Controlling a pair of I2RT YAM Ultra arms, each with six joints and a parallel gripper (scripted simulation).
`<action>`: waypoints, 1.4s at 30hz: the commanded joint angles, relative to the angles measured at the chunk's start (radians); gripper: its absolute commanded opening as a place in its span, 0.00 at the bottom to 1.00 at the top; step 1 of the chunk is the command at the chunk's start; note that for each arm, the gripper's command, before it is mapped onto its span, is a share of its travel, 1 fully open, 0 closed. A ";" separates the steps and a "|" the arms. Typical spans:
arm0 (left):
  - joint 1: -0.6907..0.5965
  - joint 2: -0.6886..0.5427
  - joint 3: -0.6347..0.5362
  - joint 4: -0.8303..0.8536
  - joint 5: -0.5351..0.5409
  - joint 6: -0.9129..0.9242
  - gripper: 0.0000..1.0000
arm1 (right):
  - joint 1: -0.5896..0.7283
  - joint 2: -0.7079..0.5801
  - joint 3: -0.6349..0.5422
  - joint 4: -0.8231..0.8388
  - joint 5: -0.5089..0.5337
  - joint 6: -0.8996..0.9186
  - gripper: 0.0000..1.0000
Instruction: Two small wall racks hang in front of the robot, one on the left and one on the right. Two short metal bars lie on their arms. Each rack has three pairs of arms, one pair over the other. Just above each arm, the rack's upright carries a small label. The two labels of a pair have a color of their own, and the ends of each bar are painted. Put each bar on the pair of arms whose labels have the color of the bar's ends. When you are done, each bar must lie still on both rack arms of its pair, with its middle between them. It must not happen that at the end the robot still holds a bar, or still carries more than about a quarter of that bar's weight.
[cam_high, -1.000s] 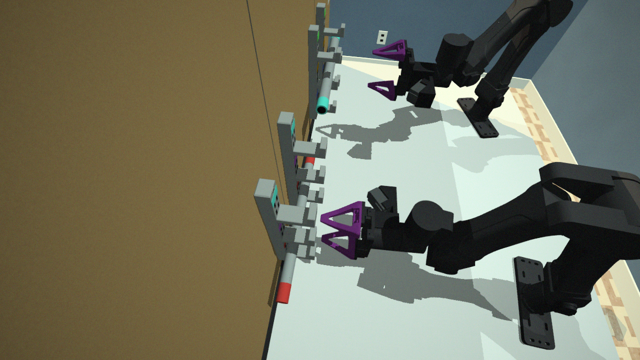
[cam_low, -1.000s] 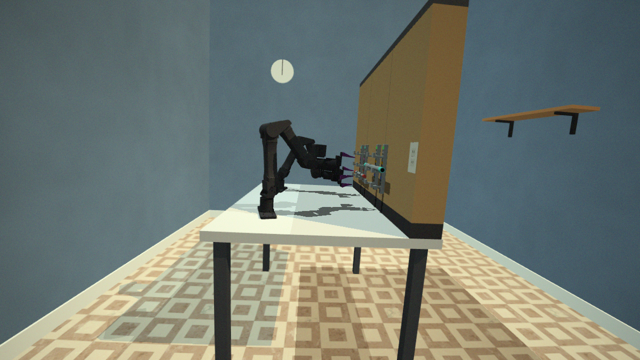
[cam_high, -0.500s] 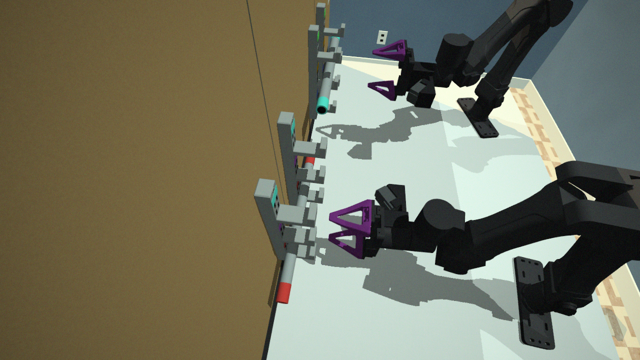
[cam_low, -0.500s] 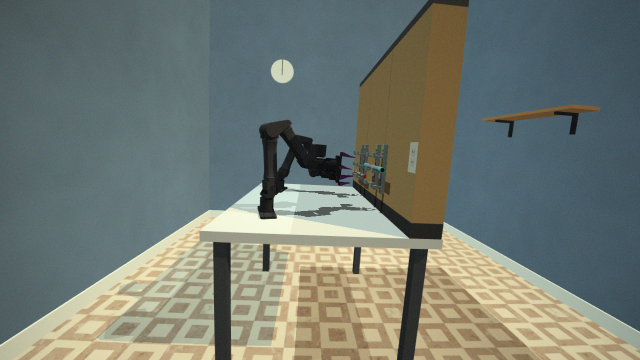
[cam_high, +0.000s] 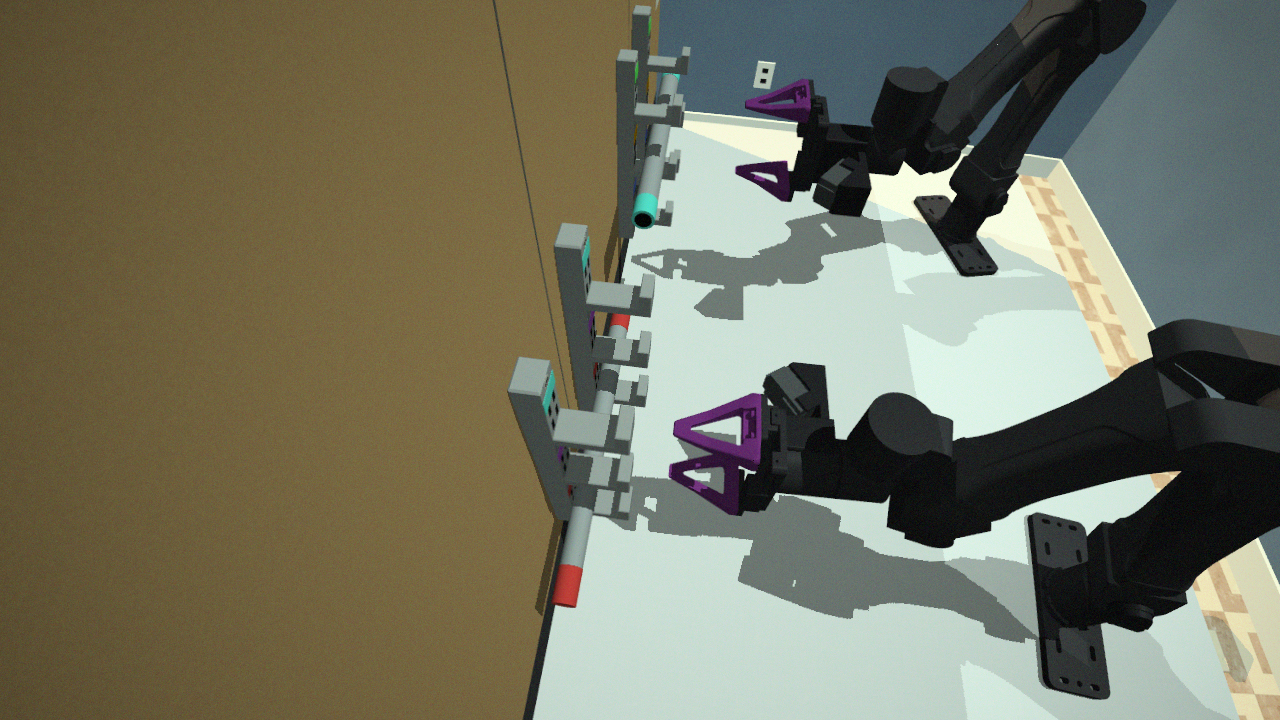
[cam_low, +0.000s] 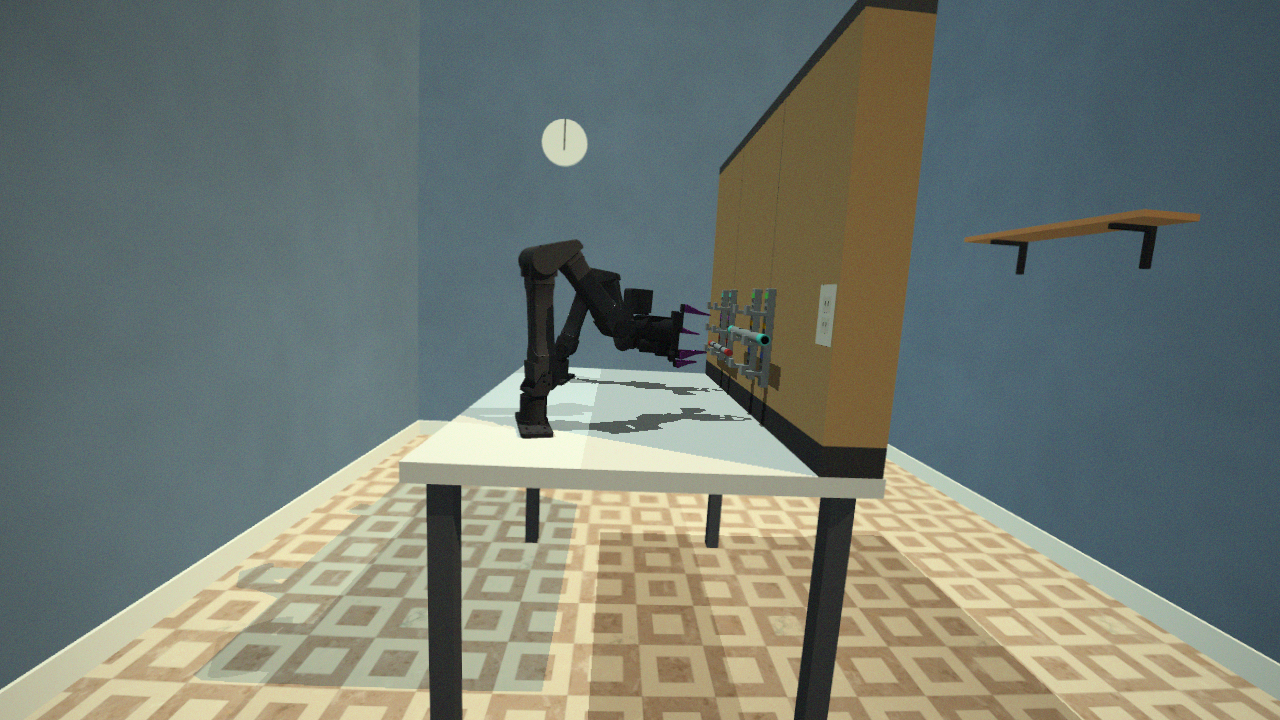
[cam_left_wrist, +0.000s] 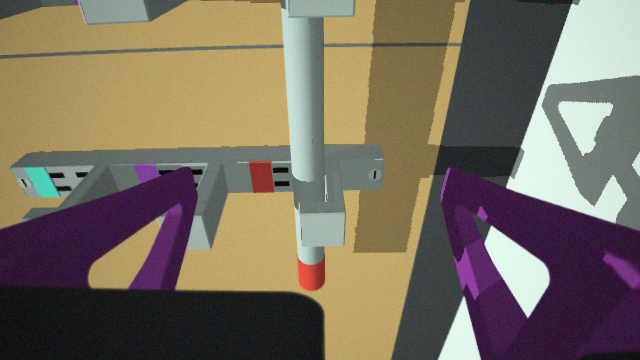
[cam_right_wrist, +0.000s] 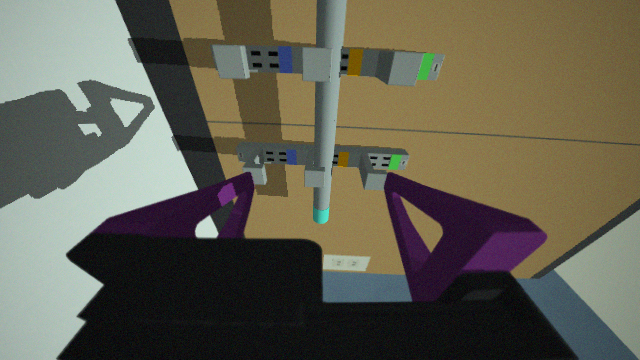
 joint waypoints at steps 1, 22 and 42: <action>-0.013 -0.054 -0.011 -0.016 -0.008 -0.007 1.00 | 0.009 0.001 0.004 0.039 0.005 0.006 1.00; -0.023 -0.173 -0.034 -0.112 -0.017 -0.006 1.00 | 0.009 0.001 0.004 0.039 0.005 0.006 1.00; -0.032 -0.285 -0.044 -0.213 -0.027 -0.006 1.00 | 0.009 0.001 0.004 0.039 0.005 0.006 1.00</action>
